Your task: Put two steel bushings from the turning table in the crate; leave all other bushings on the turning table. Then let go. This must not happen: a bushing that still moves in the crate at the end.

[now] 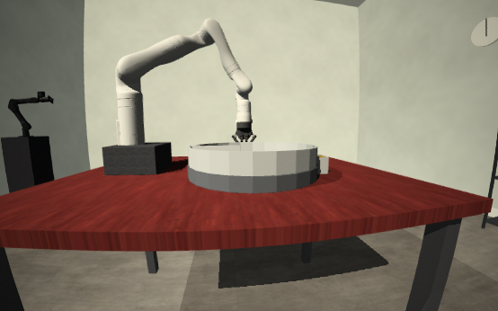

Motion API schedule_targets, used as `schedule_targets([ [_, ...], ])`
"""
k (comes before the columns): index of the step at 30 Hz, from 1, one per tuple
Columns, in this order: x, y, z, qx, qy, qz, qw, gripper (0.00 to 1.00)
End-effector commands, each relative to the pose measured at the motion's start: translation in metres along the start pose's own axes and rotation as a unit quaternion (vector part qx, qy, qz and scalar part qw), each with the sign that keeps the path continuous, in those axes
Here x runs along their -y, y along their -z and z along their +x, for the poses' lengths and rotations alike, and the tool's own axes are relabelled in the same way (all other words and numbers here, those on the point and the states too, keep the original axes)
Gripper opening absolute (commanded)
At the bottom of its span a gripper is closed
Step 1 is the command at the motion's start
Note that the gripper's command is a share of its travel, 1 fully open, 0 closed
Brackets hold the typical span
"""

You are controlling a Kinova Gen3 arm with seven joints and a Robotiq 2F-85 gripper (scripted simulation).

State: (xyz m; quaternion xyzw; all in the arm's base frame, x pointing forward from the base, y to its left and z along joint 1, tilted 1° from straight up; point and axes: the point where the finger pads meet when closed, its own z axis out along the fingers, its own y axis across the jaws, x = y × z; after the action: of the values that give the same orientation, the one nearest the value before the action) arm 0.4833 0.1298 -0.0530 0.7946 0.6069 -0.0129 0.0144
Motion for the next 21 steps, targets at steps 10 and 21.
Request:
schedule_targets([
  [10,-0.0008,-0.0036,0.0025,-0.004,0.0,-0.001,1.0,0.0],
  [21,-0.0005,-0.0069,0.0038,-0.007,-0.001,-0.001,1.0,0.0],
])
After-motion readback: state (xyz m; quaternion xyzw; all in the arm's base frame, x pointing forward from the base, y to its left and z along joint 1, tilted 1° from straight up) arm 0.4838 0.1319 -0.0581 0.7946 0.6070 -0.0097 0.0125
